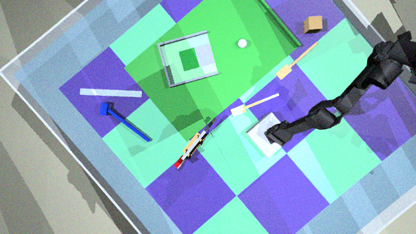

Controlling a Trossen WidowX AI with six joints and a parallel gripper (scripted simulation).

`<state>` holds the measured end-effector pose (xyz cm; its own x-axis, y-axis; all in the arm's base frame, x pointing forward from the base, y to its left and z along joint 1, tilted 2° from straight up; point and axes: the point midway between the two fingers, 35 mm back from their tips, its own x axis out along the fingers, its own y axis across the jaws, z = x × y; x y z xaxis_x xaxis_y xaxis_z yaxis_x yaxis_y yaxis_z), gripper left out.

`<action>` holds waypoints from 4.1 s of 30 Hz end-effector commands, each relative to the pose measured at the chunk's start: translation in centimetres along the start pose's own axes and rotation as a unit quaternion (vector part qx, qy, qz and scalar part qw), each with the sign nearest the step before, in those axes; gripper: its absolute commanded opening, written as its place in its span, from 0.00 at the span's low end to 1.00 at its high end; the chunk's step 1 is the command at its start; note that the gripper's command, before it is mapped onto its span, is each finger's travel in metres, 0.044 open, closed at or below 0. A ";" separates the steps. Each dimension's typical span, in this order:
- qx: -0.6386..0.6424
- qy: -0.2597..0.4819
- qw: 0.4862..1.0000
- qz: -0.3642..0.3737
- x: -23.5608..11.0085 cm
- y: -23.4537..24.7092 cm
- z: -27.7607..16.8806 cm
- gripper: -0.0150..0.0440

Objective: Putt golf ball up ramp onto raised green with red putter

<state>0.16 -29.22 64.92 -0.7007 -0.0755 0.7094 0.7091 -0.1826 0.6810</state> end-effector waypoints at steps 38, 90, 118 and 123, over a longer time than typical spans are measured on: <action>-0.056 0.311 0.631 0.709 -44.4 19.9 7.3 1.00; 0.100 -0.176 -0.401 0.893 -59.0 -34.0 41.4 1.00; 0.099 -0.176 -0.401 0.893 -63.3 -37.9 40.5 1.00; 0.099 -0.176 -0.401 0.893 -63.8 -38.5 40.3 1.00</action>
<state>20.94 22.23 1.38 -0.0610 0.2251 -0.9724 -0.9470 -0.3209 -0.0149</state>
